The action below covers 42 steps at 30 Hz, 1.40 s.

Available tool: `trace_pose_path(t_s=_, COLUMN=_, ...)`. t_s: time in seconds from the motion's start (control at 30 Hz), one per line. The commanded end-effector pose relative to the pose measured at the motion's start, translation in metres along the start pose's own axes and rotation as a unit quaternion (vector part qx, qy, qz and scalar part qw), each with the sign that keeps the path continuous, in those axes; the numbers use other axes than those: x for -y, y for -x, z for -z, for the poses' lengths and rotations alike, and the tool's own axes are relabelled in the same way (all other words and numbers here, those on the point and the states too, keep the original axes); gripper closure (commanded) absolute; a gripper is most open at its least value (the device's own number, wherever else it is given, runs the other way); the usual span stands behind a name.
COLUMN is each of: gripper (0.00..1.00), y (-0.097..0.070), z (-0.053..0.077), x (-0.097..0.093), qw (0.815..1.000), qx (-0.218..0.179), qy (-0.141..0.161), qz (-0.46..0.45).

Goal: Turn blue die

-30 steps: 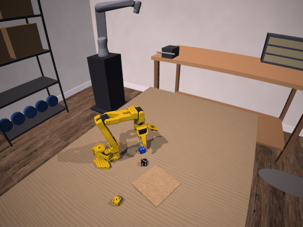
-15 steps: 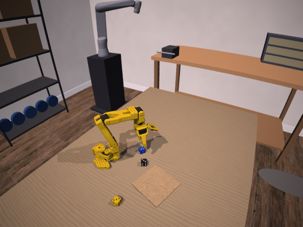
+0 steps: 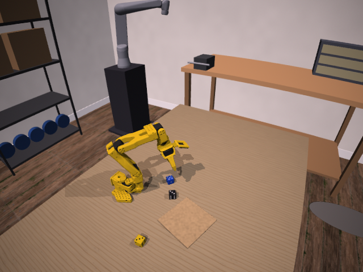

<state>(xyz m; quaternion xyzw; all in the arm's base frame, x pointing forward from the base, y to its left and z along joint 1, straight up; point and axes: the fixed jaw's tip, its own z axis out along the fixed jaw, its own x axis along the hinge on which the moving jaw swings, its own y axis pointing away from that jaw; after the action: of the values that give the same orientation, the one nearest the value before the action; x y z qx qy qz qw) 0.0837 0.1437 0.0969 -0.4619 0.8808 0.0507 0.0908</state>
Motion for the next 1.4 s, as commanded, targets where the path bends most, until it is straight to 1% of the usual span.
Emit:
trace_pose_path(t_s=0.0, gripper=0.68, y=0.009, z=0.019, x=-0.001, qw=0.998, qx=0.067, qy=0.003, qz=0.0)
trace_pose_path(t_s=0.13, gripper=0.68, y=0.011, z=0.034, x=-0.001, qw=0.992, qx=0.124, qy=0.005, qz=0.0)
trace_pose_path(t_s=0.27, gripper=0.68, y=0.012, z=0.045, x=-0.001, qw=0.987, qx=0.161, qy=0.006, qz=0.0)
trace_pose_path(t_s=0.4, gripper=0.69, y=0.012, z=0.049, x=-0.001, qw=0.985, qx=0.175, qy=0.007, qz=0.0)
trace_pose_path(t_s=0.63, gripper=0.69, y=0.012, z=0.049, x=-0.001, qw=0.985, qx=0.174, qy=0.007, qz=0.0)
trace_pose_path(t_s=0.73, gripper=0.69, y=0.013, z=0.048, x=-0.002, qw=0.986, qx=0.166, qy=0.008, qz=0.0)
trace_pose_path(t_s=0.83, gripper=0.69, y=0.014, z=0.046, x=-0.003, qw=0.989, qx=0.149, qy=0.009, qz=0.0)
trace_pose_path(t_s=1.03, gripper=0.69, y=0.018, z=0.037, x=-0.008, qw=0.995, qx=0.095, qy=0.011, qz=0.0)
trace_pose_path(t_s=1.1, gripper=0.69, y=0.018, z=0.037, x=-0.008, qw=0.995, qx=0.095, qy=0.011, qz=0.0)
trace_pose_path(t_s=1.27, gripper=0.69, y=0.021, z=0.029, x=-0.012, qw=0.999, qx=0.048, qy=0.011, qz=0.001)
trace_pose_path(t_s=1.37, gripper=0.69, y=0.022, z=0.025, x=-0.014, qw=1.0, qx=0.028, qy=0.011, qz=0.001)
